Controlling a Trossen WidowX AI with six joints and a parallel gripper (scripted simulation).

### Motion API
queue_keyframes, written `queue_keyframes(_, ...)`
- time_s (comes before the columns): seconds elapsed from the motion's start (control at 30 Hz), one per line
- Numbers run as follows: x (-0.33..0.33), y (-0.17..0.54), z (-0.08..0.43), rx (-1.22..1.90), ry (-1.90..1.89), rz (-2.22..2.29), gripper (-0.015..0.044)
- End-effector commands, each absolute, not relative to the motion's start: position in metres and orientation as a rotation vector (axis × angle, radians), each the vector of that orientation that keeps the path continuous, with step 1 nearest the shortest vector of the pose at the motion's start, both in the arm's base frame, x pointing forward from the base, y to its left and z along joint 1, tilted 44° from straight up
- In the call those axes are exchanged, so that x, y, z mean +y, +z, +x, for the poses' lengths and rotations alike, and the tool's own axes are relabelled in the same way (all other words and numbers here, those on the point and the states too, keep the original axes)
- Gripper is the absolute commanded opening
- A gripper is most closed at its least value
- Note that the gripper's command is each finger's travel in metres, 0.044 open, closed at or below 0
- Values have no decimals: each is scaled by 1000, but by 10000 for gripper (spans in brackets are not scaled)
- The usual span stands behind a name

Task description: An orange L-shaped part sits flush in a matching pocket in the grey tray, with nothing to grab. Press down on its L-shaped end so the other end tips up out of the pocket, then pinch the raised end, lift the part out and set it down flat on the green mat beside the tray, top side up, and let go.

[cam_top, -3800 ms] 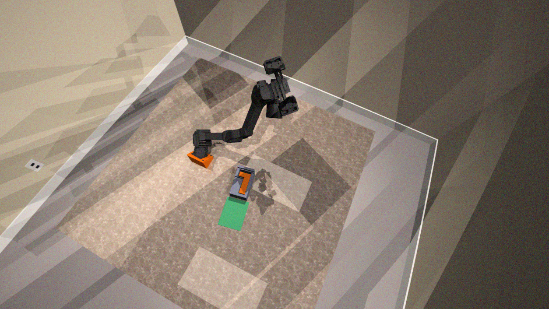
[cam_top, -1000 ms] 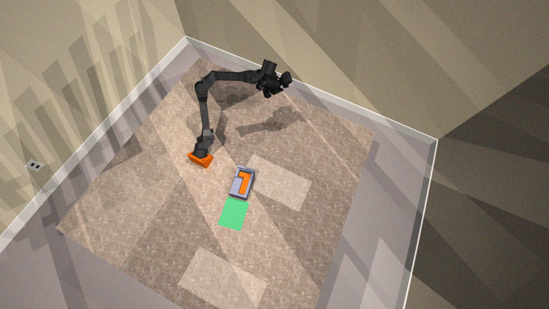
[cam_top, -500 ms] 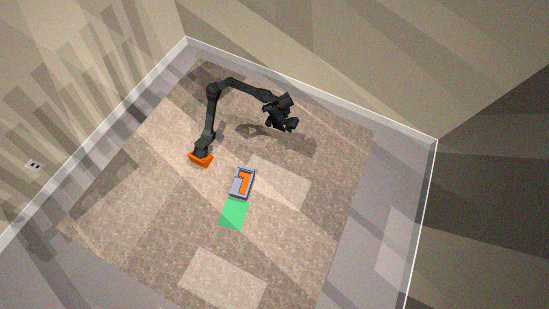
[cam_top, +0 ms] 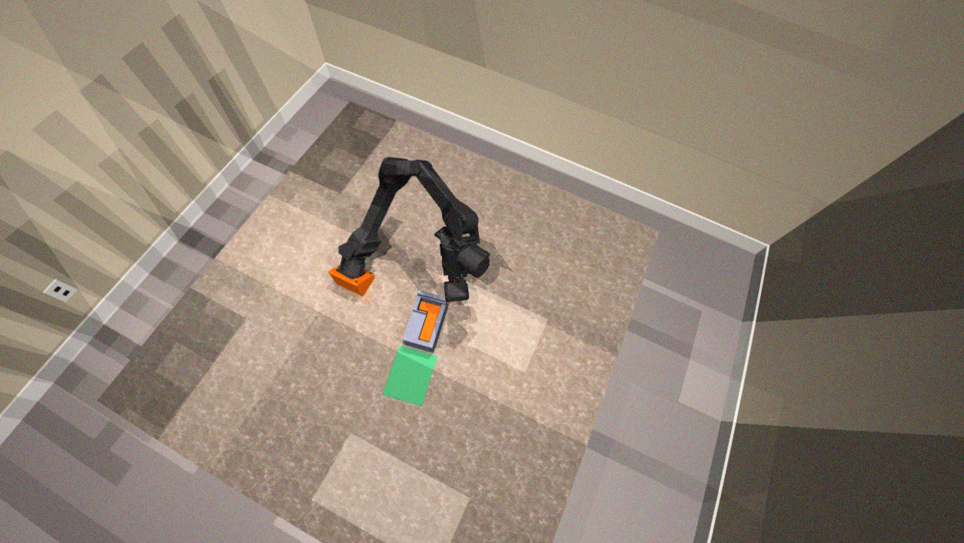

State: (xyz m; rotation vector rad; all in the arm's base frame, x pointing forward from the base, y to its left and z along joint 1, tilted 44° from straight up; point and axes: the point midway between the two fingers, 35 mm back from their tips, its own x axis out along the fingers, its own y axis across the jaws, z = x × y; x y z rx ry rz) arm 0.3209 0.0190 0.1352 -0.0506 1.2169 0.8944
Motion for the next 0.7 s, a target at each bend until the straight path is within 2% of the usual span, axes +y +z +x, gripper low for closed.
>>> queue_keyframes(0.0,-23,112,284,1419,833,318,180)
queue_keyframes(0.4,-26,109,278,1441,823,376,180)
queue_keyframes(0.67,22,59,273,1440,825,376,180)
